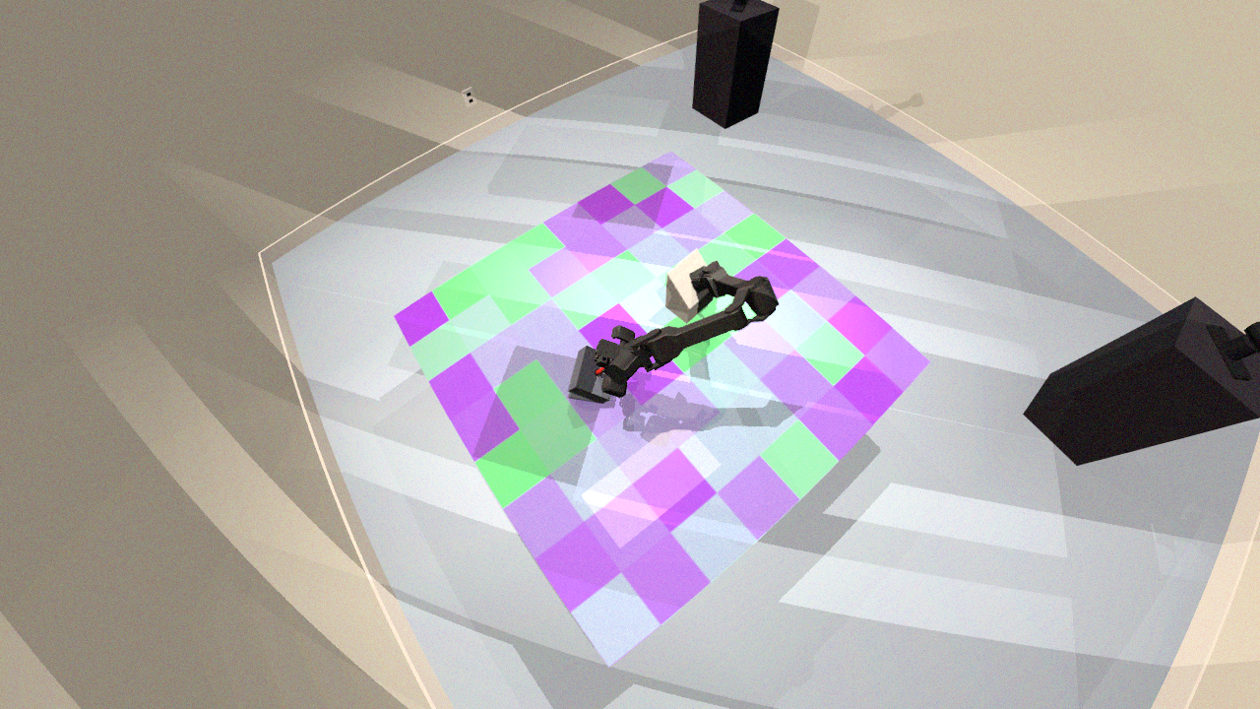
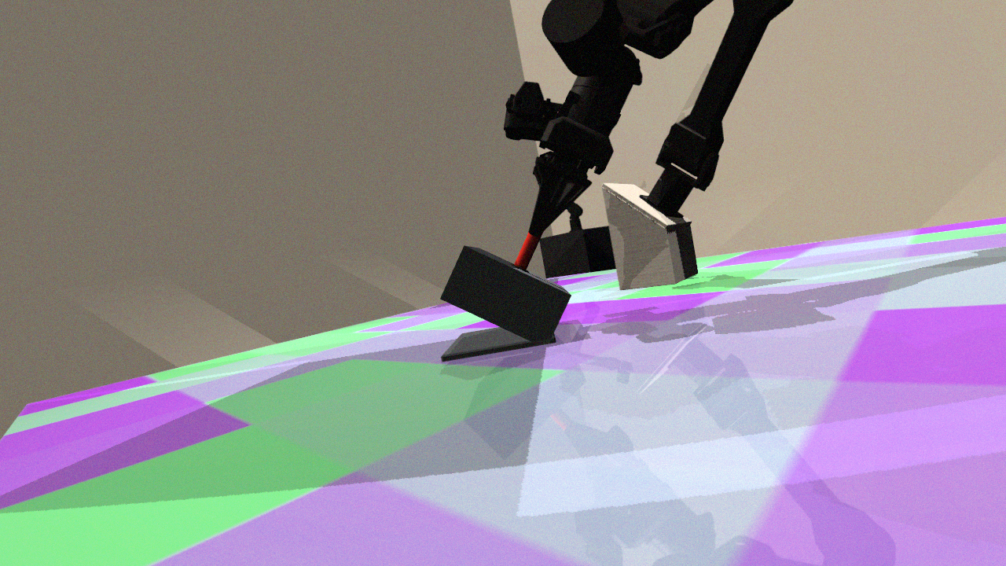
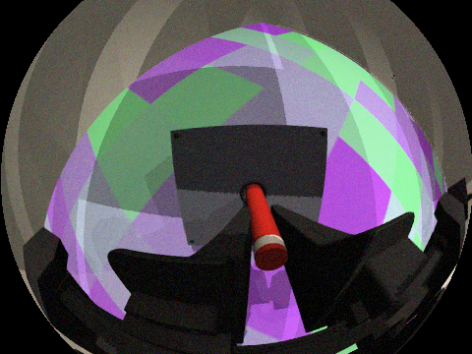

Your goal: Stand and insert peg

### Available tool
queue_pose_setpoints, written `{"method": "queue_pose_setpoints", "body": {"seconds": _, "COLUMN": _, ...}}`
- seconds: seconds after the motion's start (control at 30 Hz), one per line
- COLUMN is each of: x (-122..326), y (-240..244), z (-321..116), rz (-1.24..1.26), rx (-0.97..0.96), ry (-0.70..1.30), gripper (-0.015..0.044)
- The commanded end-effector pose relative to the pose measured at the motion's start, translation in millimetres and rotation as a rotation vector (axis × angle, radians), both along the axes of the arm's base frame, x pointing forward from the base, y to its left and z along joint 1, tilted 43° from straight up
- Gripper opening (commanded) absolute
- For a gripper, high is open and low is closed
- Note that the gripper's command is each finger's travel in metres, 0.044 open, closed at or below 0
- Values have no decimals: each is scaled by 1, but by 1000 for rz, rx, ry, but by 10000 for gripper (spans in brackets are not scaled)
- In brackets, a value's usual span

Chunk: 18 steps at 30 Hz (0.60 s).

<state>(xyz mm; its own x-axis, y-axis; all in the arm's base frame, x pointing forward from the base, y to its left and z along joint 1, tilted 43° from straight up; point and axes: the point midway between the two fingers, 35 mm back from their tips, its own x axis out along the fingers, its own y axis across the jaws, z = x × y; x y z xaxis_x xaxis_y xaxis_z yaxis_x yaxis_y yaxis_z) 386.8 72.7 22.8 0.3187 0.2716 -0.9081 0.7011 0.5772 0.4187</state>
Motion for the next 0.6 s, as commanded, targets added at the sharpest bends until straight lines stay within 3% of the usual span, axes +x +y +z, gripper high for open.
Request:
{"method": "queue_pose_setpoints", "body": {"seconds": 0.0, "x": 1, "y": 1, "z": -4, "rz": -4, "rx": 0, "ry": 1, "gripper": 0}}
{"method": "queue_pose_setpoints", "body": {"seconds": 0.57, "x": 5, "y": 4, "z": -14, "rz": -4, "rx": 0, "ry": 1, "gripper": 0}}
